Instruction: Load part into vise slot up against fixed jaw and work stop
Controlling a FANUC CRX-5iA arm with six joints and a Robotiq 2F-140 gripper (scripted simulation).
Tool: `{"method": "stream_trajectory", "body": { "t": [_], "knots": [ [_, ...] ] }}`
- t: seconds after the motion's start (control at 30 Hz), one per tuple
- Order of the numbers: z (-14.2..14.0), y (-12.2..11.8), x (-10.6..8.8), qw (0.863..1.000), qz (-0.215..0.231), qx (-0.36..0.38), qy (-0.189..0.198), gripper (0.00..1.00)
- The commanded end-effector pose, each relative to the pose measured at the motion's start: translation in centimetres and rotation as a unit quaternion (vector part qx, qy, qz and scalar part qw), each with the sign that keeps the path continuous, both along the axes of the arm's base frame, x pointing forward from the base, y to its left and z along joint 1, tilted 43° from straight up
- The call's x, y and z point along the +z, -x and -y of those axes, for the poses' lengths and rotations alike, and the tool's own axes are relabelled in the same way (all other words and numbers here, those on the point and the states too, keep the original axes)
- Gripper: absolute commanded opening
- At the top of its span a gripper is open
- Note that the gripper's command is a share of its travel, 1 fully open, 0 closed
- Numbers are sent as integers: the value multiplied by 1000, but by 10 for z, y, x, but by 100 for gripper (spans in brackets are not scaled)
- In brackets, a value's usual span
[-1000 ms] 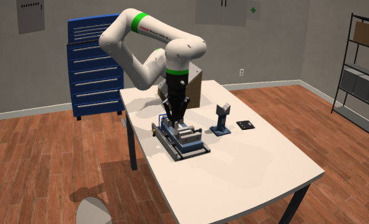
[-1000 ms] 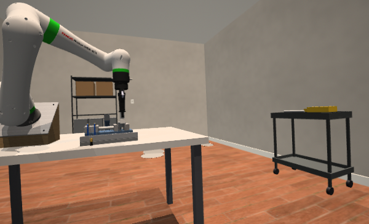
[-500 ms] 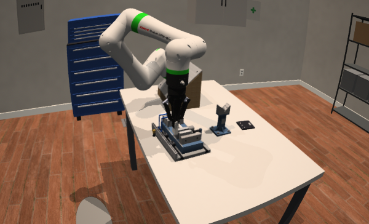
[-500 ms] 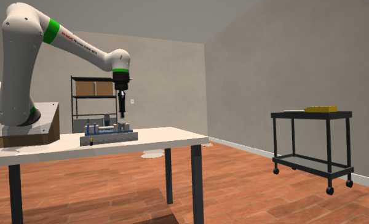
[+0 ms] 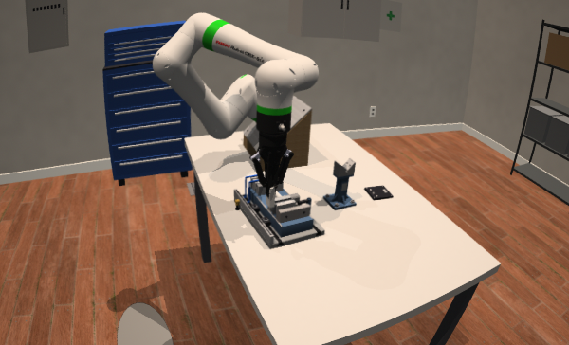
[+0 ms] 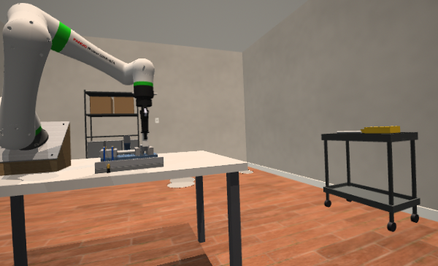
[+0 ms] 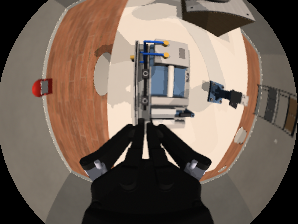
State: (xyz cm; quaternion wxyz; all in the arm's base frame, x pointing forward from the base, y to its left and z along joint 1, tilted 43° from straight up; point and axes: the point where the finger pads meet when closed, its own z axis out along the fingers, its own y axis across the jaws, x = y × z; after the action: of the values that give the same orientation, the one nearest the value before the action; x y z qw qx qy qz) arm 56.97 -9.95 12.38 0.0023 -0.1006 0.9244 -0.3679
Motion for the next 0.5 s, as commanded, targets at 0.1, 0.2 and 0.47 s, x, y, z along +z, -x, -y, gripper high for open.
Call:
{"method": "stream_trajectory", "body": {
  "t": [0.1,0.2,0.47],
  "knots": [
    [-1,0,0,1000,0,0,0,0],
    [-1,0,0,1000,0,0,0,0],
    [-2,0,-1,1000,0,0,0,0]
  ]
}}
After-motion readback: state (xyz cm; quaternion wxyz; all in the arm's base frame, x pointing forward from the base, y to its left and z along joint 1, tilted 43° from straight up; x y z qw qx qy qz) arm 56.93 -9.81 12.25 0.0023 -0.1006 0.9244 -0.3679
